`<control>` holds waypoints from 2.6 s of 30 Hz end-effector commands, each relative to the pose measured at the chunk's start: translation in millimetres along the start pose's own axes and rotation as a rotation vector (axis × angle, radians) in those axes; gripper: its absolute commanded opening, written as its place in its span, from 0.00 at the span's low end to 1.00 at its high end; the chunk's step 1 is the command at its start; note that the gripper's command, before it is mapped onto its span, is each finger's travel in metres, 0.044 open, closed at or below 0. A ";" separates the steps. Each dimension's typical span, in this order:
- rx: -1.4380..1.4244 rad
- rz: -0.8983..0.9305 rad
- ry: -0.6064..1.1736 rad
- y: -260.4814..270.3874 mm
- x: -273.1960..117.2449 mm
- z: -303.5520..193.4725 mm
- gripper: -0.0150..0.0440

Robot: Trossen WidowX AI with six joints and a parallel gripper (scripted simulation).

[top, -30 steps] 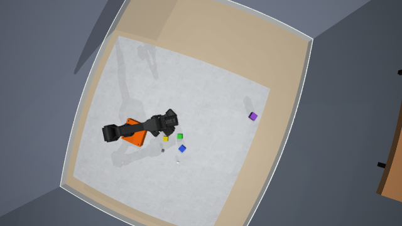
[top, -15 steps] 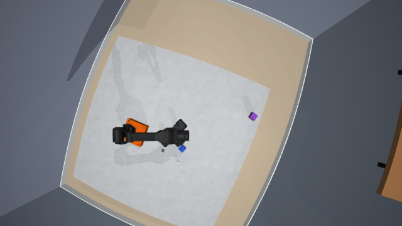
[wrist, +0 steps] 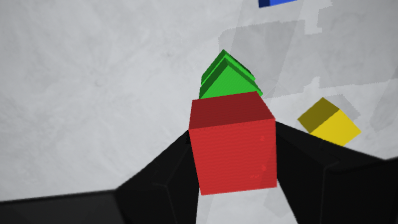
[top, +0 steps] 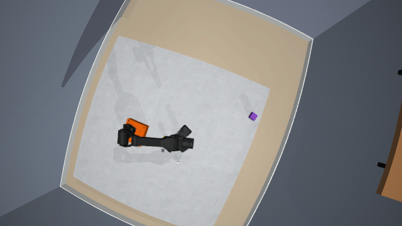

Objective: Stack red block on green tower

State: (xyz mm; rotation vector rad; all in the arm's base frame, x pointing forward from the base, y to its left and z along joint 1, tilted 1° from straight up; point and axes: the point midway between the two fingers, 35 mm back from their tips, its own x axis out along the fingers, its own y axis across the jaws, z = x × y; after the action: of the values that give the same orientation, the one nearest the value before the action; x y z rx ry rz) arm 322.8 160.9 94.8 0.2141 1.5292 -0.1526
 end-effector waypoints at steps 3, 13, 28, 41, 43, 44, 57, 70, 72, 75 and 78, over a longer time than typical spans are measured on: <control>-0.003 -0.012 0.013 -3.3 13.4 -0.6 0.25; -0.003 -0.012 0.013 -4.5 36.8 0.5 0.25; -0.003 -0.012 0.013 -4.8 43.6 0.1 0.25; -0.003 -0.012 0.013 -4.8 44.2 0.1 0.25; -0.003 -0.012 0.013 -4.8 44.5 0.1 0.25; -0.003 -0.012 0.013 -4.8 44.6 0.1 0.25; -0.003 -0.012 0.013 -4.8 42.3 0.2 0.25; 0.001 -0.014 0.016 -5.2 43.3 -0.6 0.74; 0.001 -0.014 0.016 -5.2 43.3 -0.6 0.83; 0.001 -0.014 0.016 -5.2 43.3 -0.6 0.97; 0.001 -0.014 0.016 -5.2 43.3 -0.6 1.00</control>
State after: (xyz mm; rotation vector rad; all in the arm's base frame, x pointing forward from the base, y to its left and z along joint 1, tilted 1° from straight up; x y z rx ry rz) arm 322.6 157.5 51.8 0.2061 1.5471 -0.1626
